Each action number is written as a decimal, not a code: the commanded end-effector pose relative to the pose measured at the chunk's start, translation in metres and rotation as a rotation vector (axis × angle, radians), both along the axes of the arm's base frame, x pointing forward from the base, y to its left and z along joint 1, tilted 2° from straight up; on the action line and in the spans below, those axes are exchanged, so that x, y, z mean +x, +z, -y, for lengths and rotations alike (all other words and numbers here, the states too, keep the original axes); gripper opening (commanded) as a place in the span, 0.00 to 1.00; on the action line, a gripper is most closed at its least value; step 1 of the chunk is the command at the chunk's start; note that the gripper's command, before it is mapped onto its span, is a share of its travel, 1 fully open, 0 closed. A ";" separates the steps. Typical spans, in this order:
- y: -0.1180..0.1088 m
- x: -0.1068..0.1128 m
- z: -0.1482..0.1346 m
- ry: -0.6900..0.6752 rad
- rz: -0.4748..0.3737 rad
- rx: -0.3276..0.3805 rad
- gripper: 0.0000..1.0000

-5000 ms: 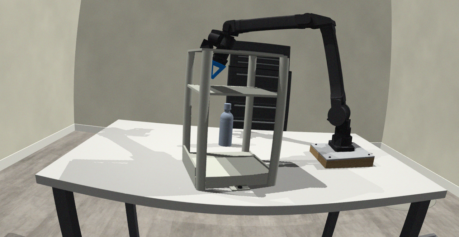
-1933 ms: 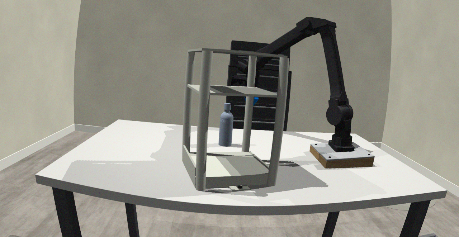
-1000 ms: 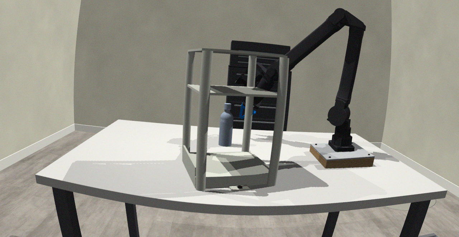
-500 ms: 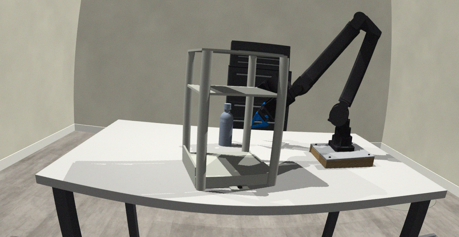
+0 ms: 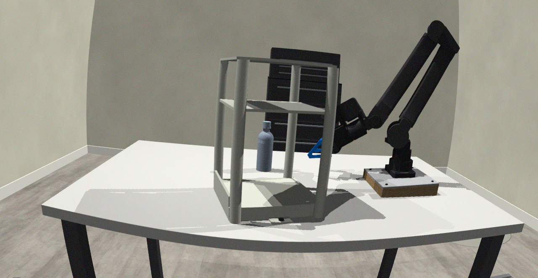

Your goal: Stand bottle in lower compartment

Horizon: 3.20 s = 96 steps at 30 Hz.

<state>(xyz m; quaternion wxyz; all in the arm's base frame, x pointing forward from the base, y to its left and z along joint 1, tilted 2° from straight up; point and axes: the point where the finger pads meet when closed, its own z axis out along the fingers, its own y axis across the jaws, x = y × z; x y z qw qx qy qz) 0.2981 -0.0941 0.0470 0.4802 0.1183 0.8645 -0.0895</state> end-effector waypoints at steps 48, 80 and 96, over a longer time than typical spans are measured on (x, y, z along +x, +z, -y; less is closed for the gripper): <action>0.075 0.030 -0.032 0.121 0.341 -0.044 0.84; 0.086 0.056 -0.028 0.122 0.372 -0.051 0.84; 0.077 0.092 -0.022 0.121 0.373 -0.050 0.84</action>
